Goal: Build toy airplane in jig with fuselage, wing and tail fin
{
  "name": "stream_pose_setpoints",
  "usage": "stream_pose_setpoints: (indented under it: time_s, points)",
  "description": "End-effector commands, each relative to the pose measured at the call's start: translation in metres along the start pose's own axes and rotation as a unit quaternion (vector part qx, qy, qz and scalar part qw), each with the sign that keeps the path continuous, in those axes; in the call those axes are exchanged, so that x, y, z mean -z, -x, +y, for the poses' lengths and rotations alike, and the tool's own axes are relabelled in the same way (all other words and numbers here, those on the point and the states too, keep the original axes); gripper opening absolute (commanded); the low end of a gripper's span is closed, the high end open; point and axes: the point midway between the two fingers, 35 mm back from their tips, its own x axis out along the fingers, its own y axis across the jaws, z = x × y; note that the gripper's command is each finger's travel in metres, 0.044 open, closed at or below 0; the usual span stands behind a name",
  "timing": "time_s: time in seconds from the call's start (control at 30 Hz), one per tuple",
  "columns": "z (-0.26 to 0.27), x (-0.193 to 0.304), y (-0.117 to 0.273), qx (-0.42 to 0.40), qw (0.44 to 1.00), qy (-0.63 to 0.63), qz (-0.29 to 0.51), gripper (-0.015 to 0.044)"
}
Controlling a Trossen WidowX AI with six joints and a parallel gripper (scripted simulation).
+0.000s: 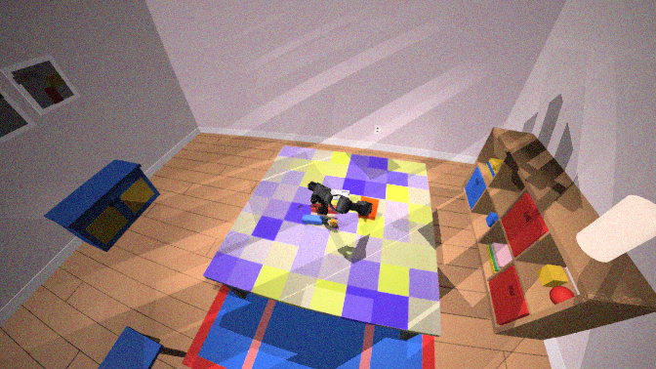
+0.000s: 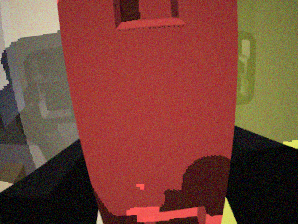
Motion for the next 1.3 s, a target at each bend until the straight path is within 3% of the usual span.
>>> stream_pose_setpoints:
  time_s: [0.0, 0.07, 1.27]
  points:
    - [-0.001, 0.0, 0.003, -0.001, 1.0, -0.004, 0.001, 0.0032]
    - [-0.002, -0.001, 0.009, 0.0, 1.0, -0.004, 0.001, 0.0]
    - [-0.002, -0.001, 0.121, 0.002, 1.0, -0.005, 0.002, 0.0]
